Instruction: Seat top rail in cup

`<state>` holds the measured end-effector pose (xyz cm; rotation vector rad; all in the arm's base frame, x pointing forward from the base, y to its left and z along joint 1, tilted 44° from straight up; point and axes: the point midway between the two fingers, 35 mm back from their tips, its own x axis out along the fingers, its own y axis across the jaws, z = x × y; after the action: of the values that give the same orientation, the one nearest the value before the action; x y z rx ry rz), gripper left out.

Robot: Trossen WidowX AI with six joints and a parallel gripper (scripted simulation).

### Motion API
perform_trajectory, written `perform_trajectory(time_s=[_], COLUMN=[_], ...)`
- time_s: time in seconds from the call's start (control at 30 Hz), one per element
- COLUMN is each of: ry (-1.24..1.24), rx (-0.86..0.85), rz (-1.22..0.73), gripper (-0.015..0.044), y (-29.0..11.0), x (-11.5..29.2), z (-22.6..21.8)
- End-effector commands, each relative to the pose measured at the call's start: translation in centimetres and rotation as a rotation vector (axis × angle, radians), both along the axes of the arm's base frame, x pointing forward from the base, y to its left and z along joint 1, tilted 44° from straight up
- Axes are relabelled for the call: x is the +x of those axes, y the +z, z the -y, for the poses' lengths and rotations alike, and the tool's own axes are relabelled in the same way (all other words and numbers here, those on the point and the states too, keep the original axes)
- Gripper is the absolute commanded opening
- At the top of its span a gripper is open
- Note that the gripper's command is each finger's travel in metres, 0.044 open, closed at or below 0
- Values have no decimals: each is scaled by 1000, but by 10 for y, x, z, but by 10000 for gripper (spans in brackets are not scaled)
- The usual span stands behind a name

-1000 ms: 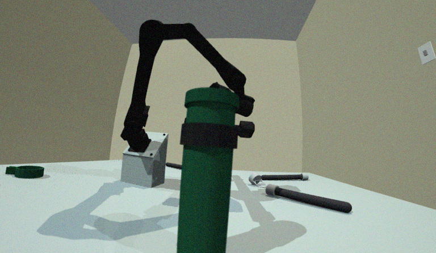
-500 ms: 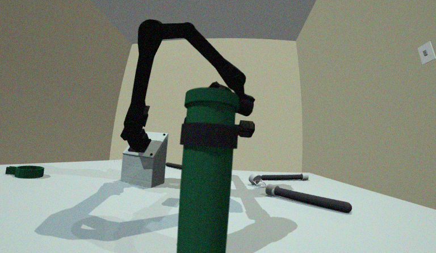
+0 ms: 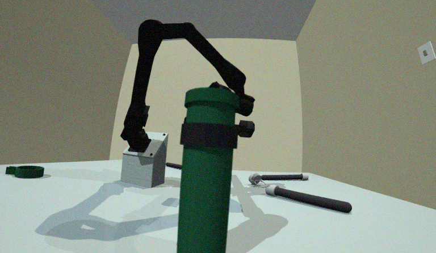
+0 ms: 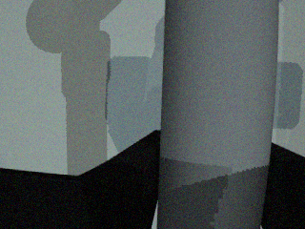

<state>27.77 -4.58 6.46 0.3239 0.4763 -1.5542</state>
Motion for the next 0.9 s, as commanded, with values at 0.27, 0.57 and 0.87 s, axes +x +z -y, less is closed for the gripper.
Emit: perform_trajectory(time_s=[0.27, 0.57, 0.87], ry=[2, 2, 3], rx=[-10, -14, -15], rz=[4, 4, 3], gripper=[0, 0, 0], y=[3, 5, 6], x=[0, 0, 1], z=[-2, -3, -3])
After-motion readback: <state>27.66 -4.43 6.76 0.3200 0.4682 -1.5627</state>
